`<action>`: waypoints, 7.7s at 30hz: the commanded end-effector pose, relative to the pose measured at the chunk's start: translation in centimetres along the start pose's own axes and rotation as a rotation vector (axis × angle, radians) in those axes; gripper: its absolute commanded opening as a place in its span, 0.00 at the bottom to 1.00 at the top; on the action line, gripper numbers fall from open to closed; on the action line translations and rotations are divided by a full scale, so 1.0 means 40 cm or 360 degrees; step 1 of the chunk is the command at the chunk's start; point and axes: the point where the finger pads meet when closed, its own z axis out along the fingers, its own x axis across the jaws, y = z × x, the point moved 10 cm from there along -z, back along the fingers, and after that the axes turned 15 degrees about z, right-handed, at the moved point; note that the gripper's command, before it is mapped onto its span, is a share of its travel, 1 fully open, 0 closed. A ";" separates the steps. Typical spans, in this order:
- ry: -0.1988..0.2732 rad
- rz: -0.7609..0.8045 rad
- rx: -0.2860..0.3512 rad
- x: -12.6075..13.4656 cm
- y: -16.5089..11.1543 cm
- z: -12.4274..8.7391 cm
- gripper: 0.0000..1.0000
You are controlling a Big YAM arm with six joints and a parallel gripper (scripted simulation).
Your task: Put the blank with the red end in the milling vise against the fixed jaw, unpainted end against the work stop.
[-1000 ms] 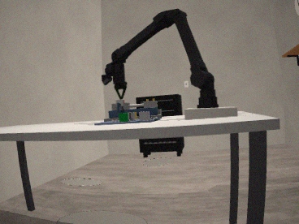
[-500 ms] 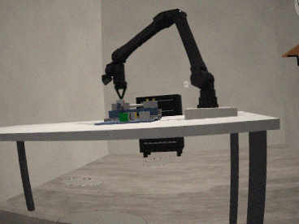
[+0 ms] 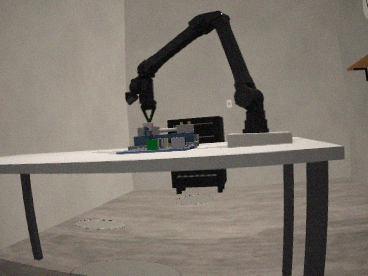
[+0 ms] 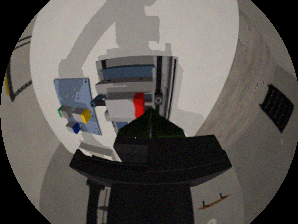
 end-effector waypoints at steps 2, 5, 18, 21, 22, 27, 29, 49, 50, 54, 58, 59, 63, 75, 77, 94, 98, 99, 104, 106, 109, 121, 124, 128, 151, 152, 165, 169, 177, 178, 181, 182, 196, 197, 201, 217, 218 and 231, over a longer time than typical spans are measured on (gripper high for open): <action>-0.0007 -0.0007 -0.0037 -0.016 0.010 -0.005 0.00; -0.0007 -0.0007 -0.0037 -0.016 0.010 -0.005 0.00; -0.0007 -0.0007 -0.0037 -0.016 0.010 -0.005 0.00; -0.0007 -0.0007 -0.0036 -0.016 0.010 -0.004 0.00; -0.0006 -0.0007 -0.0035 -0.016 0.010 -0.003 0.00; -0.0004 -0.0007 -0.0028 -0.015 0.008 0.002 0.00; -0.0005 -0.0007 -0.0033 -0.016 0.011 0.001 0.00; -0.0003 -0.0007 -0.0027 -0.016 0.012 0.023 0.00; -0.0004 -0.0007 -0.0028 -0.016 0.011 0.022 0.00; -0.0008 -0.0007 -0.0041 -0.017 0.014 0.018 0.00; -0.0002 -0.0007 -0.0024 -0.016 0.011 0.036 0.00; -0.0002 -0.0007 -0.0024 -0.016 0.011 0.036 0.00; -0.0019 -0.0006 -0.0069 -0.018 0.015 0.003 0.00; -0.0006 -0.0007 -0.0034 -0.016 0.010 0.037 0.00; -0.0006 -0.0007 -0.0034 -0.016 0.010 0.037 0.00; -0.0007 -0.0007 -0.0037 -0.016 0.011 0.035 0.00; -0.0007 -0.0007 -0.0037 -0.016 0.011 0.035 0.00; -0.0007 -0.0007 -0.0037 -0.016 0.011 0.035 0.00; -0.0007 -0.0007 -0.0037 -0.016 0.011 0.035 0.00; -0.0007 -0.0007 -0.0037 -0.016 0.011 0.035 0.00; -0.0007 -0.0007 -0.0037 -0.016 0.011 0.035 0.00; -0.0007 -0.0007 -0.0037 -0.016 0.011 0.035 0.00; -0.0007 -0.0007 -0.0037 -0.016 0.010 0.035 0.00; -0.0007 -0.0007 -0.0037 -0.015 0.010 0.035 0.00; -0.0018 -0.0007 -0.0068 0.009 0.011 0.006 0.00; -0.0021 -0.0007 -0.0078 0.010 0.014 0.000 0.00; -0.0025 0.0001 -0.0091 0.019 0.015 -0.009 0.00; -0.0015 0.0004 -0.0061 0.020 0.009 0.013 0.00; -0.0016 -0.0002 -0.0067 0.031 0.009 0.003 0.00; -0.0016 -0.0002 -0.0067 0.031 0.009 0.003 0.00; -0.0013 -0.0002 -0.0057 0.035 0.002 0.009 0.00; -0.0014 -0.0002 -0.0060 0.036 0.002 0.007 0.00; -0.0014 -0.0002 -0.0060 0.042 0.003 0.009 0.00; -0.0013 -0.0002 -0.0060 0.043 0.001 0.009 0.00; -0.0013 -0.0002 -0.0058 0.045 0.002 0.009 0.00; -0.0012 -0.0002 -0.0056 0.048 -0.001 0.009 0.00; -0.0011 -0.0002 -0.0054 0.048 -0.001 0.010 0.00; -0.0011 -0.0002 -0.0053 0.049 -0.001 0.011 0.00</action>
